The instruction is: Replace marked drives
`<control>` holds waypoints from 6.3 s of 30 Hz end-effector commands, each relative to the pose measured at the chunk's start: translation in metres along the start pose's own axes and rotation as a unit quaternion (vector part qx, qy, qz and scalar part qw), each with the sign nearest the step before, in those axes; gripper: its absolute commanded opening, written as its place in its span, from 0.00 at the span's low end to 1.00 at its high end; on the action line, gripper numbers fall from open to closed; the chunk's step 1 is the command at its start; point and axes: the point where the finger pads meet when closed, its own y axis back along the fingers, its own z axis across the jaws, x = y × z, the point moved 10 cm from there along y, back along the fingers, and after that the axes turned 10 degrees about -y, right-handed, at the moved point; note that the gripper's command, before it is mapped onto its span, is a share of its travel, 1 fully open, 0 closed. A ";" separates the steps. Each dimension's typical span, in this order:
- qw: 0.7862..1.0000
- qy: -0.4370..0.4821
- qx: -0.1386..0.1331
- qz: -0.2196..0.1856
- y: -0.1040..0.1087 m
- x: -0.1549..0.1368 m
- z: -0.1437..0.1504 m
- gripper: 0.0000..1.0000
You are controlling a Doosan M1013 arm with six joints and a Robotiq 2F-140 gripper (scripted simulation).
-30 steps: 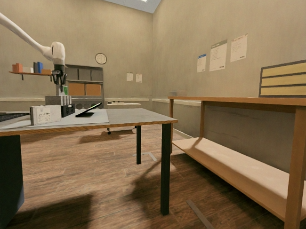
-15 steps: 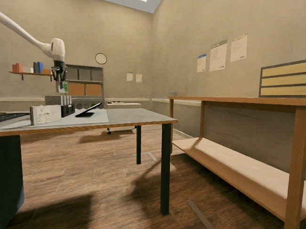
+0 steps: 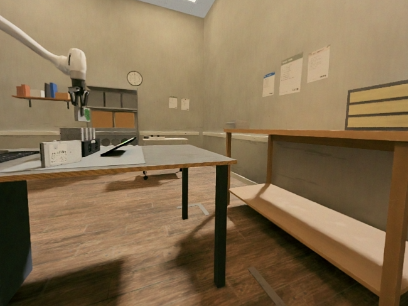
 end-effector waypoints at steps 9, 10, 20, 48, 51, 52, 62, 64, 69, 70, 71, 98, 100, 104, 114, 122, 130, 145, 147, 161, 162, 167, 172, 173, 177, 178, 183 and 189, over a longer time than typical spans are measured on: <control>1.000 0.000 0.000 -0.001 0.004 0.000 0.000 0.10; 1.000 0.000 0.000 -0.001 0.005 0.000 0.000 0.10; 1.000 0.002 0.000 -0.001 0.005 0.000 0.000 0.10; 0.976 0.218 0.000 -0.001 0.005 0.000 0.000 0.10; 0.976 0.219 0.000 -0.001 0.005 0.000 0.000 0.10; 0.976 0.219 0.000 -0.001 0.005 0.000 0.000 0.10; 0.968 0.252 0.000 -0.001 0.005 0.000 0.000 0.10; 0.962 0.271 0.000 -0.001 0.005 0.000 0.000 0.10; 0.943 0.332 0.000 -0.001 0.005 0.000 0.000 0.10; 0.939 0.344 0.000 -0.001 0.005 0.000 0.000 0.10; 0.939 0.344 0.000 -0.001 0.005 0.000 0.000 0.10; 0.903 0.427 0.026 0.043 0.003 -0.004 0.009 0.10; 0.901 0.427 0.041 0.063 0.003 -0.007 0.013 0.10; 0.896 0.424 0.072 0.106 0.000 -0.012 0.022 0.10; 0.887 0.420 0.111 0.157 -0.003 -0.019 0.033 0.10; 0.886 0.419 0.115 0.163 -0.003 -0.019 0.034 0.10; 0.875 0.414 0.143 0.207 -0.009 -0.023 0.042 0.10; 0.836 0.396 0.220 0.310 -0.024 -0.035 0.061 0.10; 0.835 0.395 0.222 0.312 -0.024 -0.035 0.062 0.10; 0.810 0.383 0.256 0.364 -0.036 -0.039 0.069 0.10; 0.804 0.380 0.264 0.373 -0.038 -0.040 0.070 0.10; 0.776 0.367 0.295 0.420 -0.049 -0.043 0.076 0.10; 0.756 0.358 0.317 0.447 -0.056 -0.045 0.080 0.10; 0.756 0.358 0.317 0.447 -0.056 -0.045 0.080 0.10; 0.752 0.356 0.321 0.452 -0.057 -0.045 0.080 0.10; 0.752 0.356 0.322 0.453 -0.057 -0.046 0.080 0.10; 0.749 0.354 0.324 0.457 -0.058 -0.046 0.081 0.10; 0.724 0.342 0.345 0.490 -0.068 -0.047 0.083 0.10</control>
